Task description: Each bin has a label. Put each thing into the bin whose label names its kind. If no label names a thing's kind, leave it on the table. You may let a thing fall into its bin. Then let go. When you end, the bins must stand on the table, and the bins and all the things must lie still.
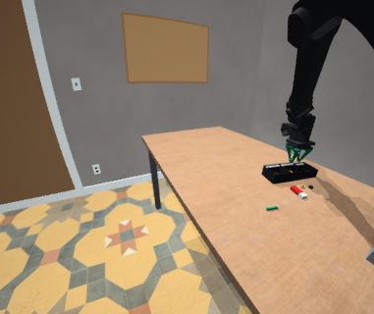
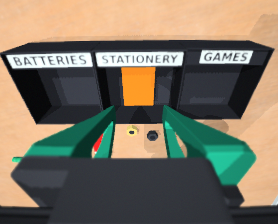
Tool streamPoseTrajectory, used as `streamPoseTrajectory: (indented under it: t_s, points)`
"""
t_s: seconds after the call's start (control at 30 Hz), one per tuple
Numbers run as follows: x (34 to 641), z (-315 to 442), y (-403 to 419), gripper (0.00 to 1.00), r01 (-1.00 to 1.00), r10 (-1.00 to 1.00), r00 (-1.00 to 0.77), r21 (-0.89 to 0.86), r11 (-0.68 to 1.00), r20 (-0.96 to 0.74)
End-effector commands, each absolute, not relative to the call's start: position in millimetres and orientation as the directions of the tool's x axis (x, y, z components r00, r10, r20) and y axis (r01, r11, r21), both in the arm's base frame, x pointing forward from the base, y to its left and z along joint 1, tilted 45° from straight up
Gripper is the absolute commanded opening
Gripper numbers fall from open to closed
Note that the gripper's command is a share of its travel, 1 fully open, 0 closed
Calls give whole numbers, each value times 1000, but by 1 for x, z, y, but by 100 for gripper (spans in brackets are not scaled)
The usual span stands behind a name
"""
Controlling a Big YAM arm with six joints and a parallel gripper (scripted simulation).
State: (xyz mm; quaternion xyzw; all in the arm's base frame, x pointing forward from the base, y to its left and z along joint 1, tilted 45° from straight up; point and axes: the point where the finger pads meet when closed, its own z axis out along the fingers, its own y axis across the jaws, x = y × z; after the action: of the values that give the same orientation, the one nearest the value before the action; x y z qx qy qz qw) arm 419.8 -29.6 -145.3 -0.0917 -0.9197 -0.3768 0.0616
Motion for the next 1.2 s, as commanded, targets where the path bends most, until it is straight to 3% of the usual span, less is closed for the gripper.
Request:
streamPoseTrajectory:
  t_s: [0.0,1.17]
  points:
    - [423,-142,-24,45,204,117,-978,681,703,172]
    - [422,-137,-21,45,197,116,-980,681,705,163]
